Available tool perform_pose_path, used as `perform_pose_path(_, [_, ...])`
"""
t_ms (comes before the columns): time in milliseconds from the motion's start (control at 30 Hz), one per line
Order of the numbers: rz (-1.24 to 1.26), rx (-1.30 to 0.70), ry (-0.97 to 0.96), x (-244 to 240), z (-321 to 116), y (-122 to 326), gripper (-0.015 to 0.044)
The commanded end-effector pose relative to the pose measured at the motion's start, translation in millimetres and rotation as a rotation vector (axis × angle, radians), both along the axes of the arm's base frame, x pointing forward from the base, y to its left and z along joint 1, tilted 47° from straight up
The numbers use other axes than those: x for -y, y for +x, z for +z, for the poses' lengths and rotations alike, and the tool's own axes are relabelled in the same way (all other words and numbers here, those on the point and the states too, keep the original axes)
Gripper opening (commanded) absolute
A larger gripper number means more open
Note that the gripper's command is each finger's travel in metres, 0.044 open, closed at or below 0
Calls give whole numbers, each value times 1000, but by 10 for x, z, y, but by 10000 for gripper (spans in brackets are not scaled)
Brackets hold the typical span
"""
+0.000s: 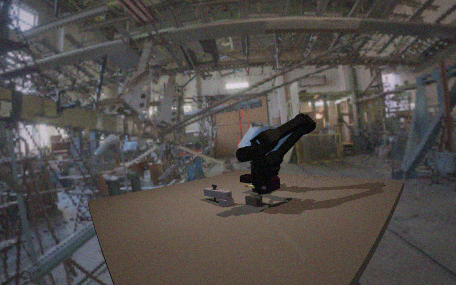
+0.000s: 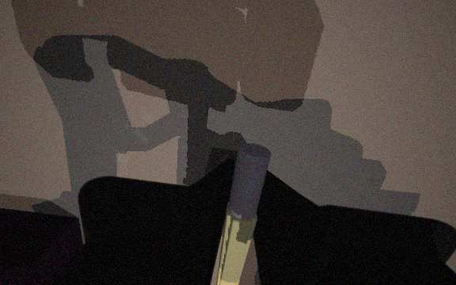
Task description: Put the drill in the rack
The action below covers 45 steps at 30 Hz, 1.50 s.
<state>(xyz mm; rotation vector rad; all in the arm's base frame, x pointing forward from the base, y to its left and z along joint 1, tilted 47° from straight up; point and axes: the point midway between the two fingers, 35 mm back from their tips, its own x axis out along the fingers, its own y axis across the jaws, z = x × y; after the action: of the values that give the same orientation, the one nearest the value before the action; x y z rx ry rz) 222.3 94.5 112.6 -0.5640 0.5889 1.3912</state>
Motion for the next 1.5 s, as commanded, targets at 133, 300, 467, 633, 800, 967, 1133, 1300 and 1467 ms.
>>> perform_pose_path(133, [-2,-3,4,-110,-88,-1,0])
perform_pose_path(300, [-2,-3,4,-181,-150,-7,0])
perform_pose_path(467, [-2,-3,4,-196,-160,-2,0])
perform_pose_path(633, [-2,-3,4,-244,-193,9,0])
perform_pose_path(800, [-2,-3,5,-293,-224,18,0])
perform_pose_path(967, [-2,-2,5,-335,-259,24,0])
perform_pose_path(1133, [-2,-2,6,-375,-304,26,0])
perform_pose_path(1300, [-2,-3,6,-399,-345,21,0])
perform_pose_path(1467, [-2,-3,6,-405,-372,17,0])
